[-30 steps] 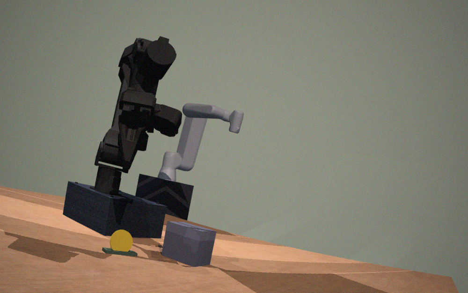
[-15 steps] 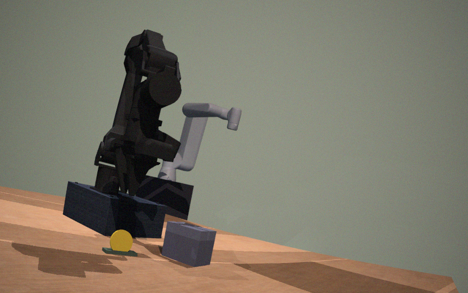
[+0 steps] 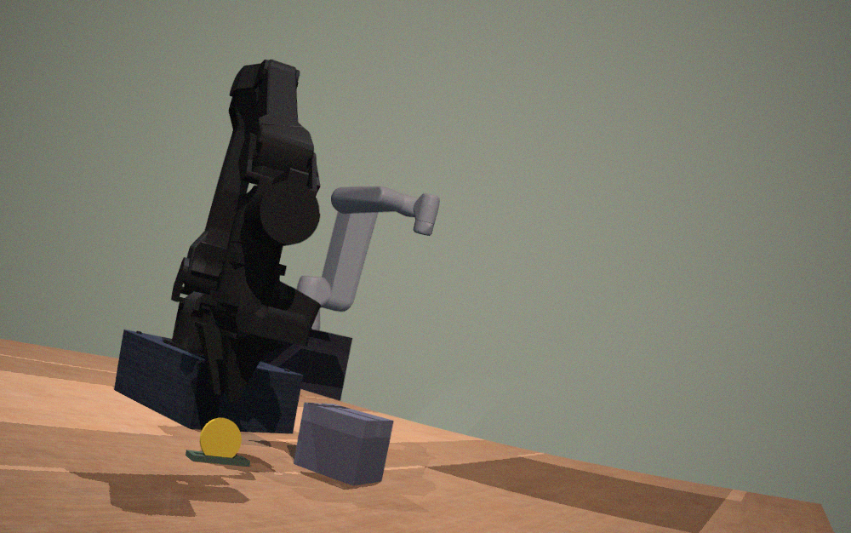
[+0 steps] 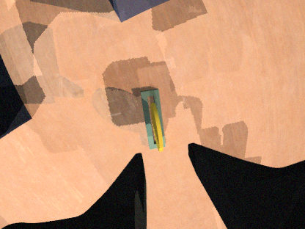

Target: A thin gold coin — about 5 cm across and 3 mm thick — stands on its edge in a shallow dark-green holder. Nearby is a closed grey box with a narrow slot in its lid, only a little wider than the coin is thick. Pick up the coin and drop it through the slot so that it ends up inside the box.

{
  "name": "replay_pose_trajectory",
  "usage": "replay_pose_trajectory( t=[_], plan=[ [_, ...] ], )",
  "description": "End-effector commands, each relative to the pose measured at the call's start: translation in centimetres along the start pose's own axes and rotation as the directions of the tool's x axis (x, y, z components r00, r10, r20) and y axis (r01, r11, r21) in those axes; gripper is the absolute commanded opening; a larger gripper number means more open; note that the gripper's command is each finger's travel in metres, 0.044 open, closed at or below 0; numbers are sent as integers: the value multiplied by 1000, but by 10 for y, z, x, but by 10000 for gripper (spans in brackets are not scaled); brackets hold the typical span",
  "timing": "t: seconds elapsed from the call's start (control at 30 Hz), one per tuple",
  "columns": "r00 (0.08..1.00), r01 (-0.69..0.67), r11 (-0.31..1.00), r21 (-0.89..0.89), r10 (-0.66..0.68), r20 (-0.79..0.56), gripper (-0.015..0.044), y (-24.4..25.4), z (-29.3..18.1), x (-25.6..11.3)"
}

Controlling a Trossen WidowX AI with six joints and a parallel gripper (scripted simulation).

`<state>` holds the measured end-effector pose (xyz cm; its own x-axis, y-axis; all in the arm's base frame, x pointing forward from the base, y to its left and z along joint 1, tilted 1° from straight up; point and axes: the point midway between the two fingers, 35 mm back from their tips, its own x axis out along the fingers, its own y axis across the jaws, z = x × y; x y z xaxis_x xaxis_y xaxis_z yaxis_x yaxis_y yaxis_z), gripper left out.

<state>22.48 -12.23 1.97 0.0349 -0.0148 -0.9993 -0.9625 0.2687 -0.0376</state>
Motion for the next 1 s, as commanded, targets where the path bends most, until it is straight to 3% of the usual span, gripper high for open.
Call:
replay_pose_trajectory(
  t=[0.0, 0.97],
  plan=[
    [1000, -7, 1000, 0, 7, 8, 161, 1, 1, 7],
    [1000, -7, 1000, 0, 7, 8, 161, 0, 2, 53]
  ],
)
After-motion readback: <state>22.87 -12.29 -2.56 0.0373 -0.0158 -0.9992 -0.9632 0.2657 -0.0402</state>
